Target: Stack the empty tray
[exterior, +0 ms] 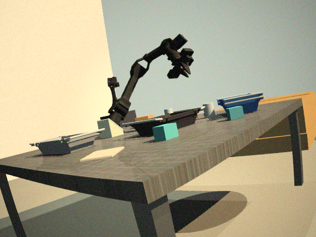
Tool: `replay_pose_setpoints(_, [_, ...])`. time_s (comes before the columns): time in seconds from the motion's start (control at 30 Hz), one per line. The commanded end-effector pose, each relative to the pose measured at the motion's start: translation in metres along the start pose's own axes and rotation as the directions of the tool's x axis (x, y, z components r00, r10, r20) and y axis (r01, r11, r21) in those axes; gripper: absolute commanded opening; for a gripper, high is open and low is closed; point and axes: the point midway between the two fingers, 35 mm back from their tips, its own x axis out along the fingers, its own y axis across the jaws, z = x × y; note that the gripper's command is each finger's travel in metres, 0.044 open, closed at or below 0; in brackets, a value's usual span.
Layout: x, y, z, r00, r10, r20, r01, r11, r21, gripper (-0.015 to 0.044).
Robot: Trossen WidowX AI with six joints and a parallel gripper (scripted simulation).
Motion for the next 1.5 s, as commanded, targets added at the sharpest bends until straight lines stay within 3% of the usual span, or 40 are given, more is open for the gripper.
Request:
replay_pose_setpoints(0.0, [0.032,0.021,-0.005,0.986,0.166,0.002,-0.158,0.938,0.308,0.0082])
replay_pose_setpoints(0.1, [0.053,0.041,-0.008,0.949,0.316,0.015,-0.254,0.732,0.632,0.0082])
replay_pose_setpoints(0.2, [0.071,0.061,-0.01,0.89,0.454,0.036,-0.251,0.423,0.871,0.0082])
replay_pose_setpoints(0.27, [0.08,0.073,-0.01,0.846,0.53,0.053,-0.192,0.21,0.959,0.0082])
replay_pose_setpoints(0.33, [0.083,0.077,-0.01,0.829,0.556,0.06,-0.16,0.133,0.978,0.0082])
replay_pose_setpoints(0.8, [0.084,0.078,-0.01,0.829,0.556,0.06,-0.16,0.133,0.978,0.0082])
replay_pose_setpoints(1.47, [0.132,0.11,-0.006,0.829,0.556,0.062,-0.162,0.132,0.978,0.0082])
